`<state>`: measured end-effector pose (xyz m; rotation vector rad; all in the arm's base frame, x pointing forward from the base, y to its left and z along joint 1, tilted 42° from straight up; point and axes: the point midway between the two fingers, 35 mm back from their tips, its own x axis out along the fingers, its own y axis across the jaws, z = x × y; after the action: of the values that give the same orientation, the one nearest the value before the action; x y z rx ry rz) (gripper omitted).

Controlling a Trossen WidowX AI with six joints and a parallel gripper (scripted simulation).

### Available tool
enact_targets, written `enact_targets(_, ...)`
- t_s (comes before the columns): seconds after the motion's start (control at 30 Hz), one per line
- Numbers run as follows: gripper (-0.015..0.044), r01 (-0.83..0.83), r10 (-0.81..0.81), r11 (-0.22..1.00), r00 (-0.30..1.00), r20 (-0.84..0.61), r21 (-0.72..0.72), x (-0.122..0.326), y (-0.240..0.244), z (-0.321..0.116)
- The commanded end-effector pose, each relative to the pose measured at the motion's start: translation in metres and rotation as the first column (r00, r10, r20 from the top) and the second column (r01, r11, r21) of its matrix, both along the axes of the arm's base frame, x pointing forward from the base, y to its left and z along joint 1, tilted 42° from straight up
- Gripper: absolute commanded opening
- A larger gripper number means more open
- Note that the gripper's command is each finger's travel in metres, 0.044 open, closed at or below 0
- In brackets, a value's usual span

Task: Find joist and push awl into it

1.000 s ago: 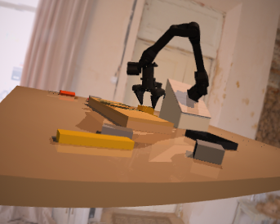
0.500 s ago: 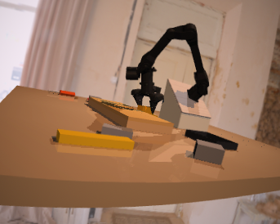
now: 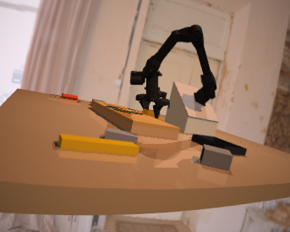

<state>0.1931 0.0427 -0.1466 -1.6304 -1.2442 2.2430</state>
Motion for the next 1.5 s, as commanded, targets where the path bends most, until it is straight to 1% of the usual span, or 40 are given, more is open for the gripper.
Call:
enact_targets(0.0, 0.0288, 0.004, -0.004, 1.0, 1.0, 0.0, 0.002, 0.0, 0.001, 0.0)
enact_targets(0.63, 0.0162, 0.004, -0.004, 1.0, 1.0, 0.0, 0.002, 0.0, 0.001, 0.0)
enact_targets(0.83, 0.0004, 0.005, -0.005, 1.0, 1.0, 0.002, -0.002, 0.008, -0.016, 0.017)
enact_targets(1.17, 0.0, 0.005, -0.005, 1.0, 1.0, 0.001, -0.004, 0.019, -0.066, 0.075)
enact_targets(1.33, 0.0, -0.006, 0.006, 1.0, 1.0, 0.013, 0.005, 0.02, -0.067, 0.075)
enact_targets(1.47, 0.0, -0.073, 0.069, 0.996, 0.994, 0.084, 0.048, 0.027, -0.068, 0.073)
